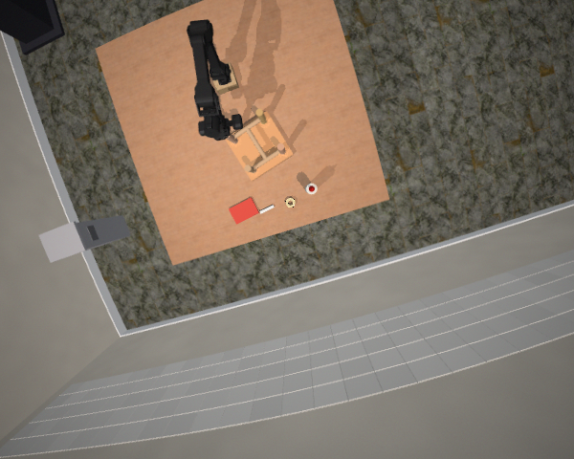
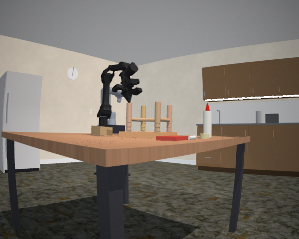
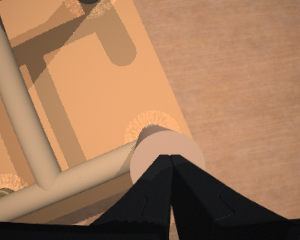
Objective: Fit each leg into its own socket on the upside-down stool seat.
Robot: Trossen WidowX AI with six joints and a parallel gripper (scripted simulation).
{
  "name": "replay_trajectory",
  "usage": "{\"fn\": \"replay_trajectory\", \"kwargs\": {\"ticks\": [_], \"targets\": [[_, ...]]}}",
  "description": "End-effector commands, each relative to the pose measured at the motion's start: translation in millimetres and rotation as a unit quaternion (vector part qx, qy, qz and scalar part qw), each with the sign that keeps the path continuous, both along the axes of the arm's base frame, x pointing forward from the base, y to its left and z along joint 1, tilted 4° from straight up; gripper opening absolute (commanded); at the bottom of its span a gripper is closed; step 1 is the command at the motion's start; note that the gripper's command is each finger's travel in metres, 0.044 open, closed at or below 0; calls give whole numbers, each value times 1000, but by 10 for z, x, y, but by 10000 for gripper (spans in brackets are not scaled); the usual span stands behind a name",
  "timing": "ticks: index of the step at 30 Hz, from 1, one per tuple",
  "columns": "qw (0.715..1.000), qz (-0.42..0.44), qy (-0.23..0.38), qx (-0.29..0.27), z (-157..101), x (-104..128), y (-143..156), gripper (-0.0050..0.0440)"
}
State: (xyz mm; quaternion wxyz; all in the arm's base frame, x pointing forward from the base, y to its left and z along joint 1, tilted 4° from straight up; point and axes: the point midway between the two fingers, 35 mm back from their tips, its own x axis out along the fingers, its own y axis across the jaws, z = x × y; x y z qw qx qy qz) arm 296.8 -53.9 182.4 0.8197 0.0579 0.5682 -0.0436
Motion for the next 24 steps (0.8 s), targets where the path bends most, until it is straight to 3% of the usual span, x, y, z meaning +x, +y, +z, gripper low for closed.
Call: {"fn": "replay_trajectory", "kwargs": {"ticks": [1, 24], "targets": [[1000, 2, 26, 11, -204, 2, 34, 0], [1000, 2, 26, 11, -232, 3, 36, 0]]}}
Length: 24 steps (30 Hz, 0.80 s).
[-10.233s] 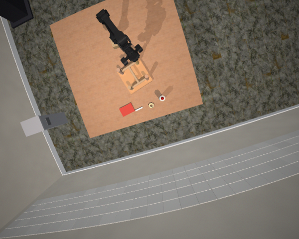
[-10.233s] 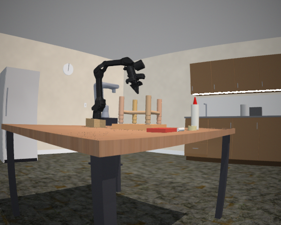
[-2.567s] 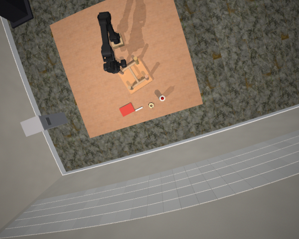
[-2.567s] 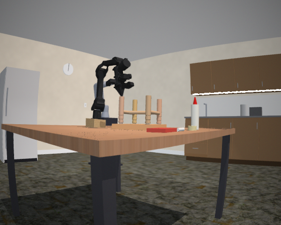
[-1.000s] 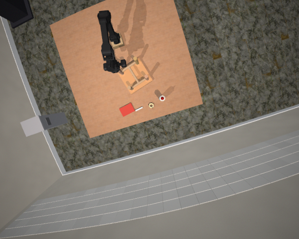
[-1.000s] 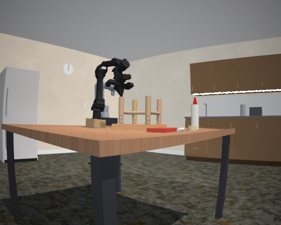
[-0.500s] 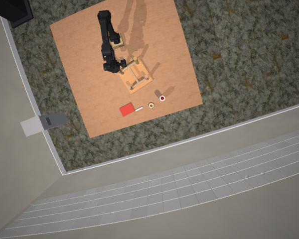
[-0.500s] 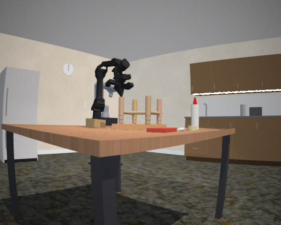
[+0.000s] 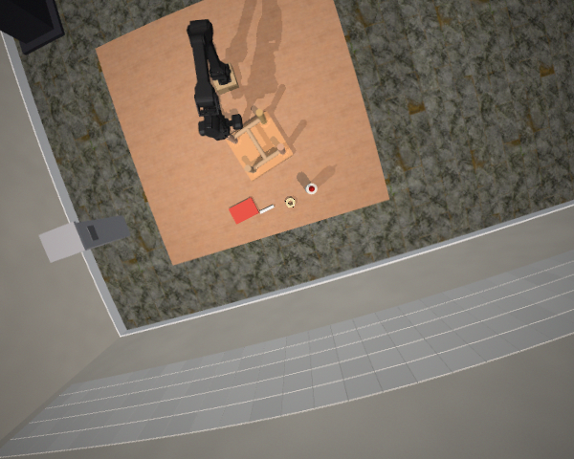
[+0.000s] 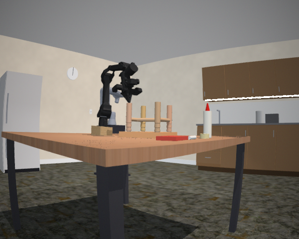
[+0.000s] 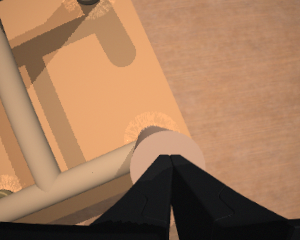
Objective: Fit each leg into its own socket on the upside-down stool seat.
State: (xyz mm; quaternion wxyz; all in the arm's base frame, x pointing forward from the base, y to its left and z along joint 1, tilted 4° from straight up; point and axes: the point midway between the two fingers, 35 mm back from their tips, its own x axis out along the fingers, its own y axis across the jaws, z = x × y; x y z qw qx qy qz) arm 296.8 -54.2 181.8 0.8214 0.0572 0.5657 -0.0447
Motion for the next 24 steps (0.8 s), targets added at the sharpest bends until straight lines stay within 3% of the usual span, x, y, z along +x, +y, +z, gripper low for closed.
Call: {"fn": "replay_trajectory", "kwargs": {"ticks": [1, 24], "targets": [[1000, 3, 28, 12, -228, 4, 39, 0], [1000, 3, 27, 12, -222, 6, 37, 0]]}}
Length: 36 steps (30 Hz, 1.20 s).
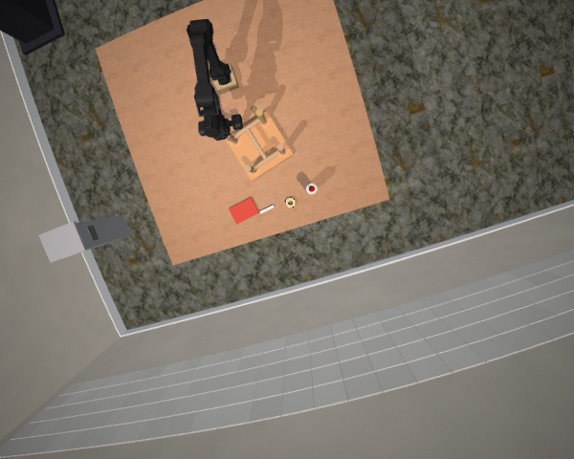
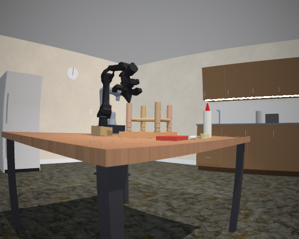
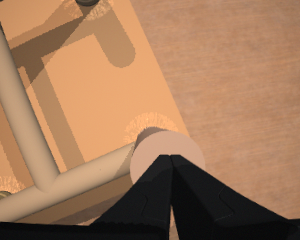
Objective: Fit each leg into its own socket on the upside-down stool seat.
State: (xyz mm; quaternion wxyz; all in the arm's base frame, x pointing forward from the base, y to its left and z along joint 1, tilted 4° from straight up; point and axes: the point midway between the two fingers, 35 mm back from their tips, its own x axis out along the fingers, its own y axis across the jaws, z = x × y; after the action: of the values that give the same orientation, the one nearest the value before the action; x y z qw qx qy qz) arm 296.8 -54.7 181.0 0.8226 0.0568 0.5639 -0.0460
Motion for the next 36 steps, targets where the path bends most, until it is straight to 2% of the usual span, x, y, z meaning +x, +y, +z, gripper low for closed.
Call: {"fn": "replay_trajectory", "kwargs": {"ticks": [1, 36], "targets": [[1000, 4, 28, 13, -201, 6, 40, 0], [1000, 0, 0, 0, 298, -14, -15, 0]]}}
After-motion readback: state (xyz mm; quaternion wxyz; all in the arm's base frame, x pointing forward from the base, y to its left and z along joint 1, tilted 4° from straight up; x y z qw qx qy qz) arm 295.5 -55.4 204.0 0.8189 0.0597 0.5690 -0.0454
